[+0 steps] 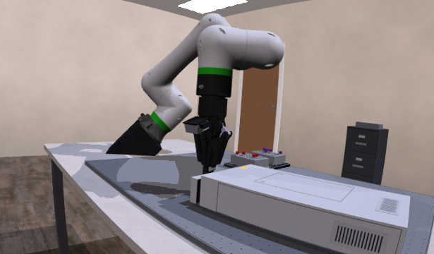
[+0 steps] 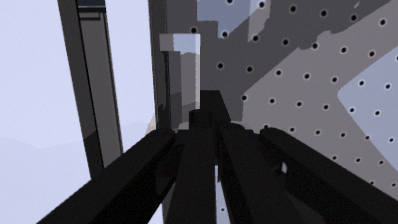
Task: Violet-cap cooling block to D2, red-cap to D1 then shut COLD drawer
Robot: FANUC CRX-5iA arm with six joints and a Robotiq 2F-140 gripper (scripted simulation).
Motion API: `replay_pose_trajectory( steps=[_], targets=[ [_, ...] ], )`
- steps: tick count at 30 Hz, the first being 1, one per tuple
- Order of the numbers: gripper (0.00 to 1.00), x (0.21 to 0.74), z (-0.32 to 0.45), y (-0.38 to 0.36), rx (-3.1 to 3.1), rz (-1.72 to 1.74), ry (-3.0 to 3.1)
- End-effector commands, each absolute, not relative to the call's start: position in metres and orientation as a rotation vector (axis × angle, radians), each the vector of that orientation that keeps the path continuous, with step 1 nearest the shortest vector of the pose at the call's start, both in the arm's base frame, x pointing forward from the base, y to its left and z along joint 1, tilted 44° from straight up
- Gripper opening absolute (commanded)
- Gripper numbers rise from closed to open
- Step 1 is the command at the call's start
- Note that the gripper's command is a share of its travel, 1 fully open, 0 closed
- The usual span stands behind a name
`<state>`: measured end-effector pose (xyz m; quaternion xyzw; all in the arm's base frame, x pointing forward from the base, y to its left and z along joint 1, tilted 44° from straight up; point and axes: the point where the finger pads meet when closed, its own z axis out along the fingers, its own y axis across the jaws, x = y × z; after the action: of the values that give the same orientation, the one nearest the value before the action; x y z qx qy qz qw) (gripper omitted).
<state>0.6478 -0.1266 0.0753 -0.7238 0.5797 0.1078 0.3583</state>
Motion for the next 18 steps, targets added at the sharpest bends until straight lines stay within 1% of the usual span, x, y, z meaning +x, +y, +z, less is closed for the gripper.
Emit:
replay_pose_trajectory(
  steps=[1,18],
  targets=[
    [0.10,0.6486,0.0763,-0.1277,-1.867,0.276,1.496],
    [0.10,0.6532,0.0783,-0.1273,-1.867,0.275,1.496]
  ],
)
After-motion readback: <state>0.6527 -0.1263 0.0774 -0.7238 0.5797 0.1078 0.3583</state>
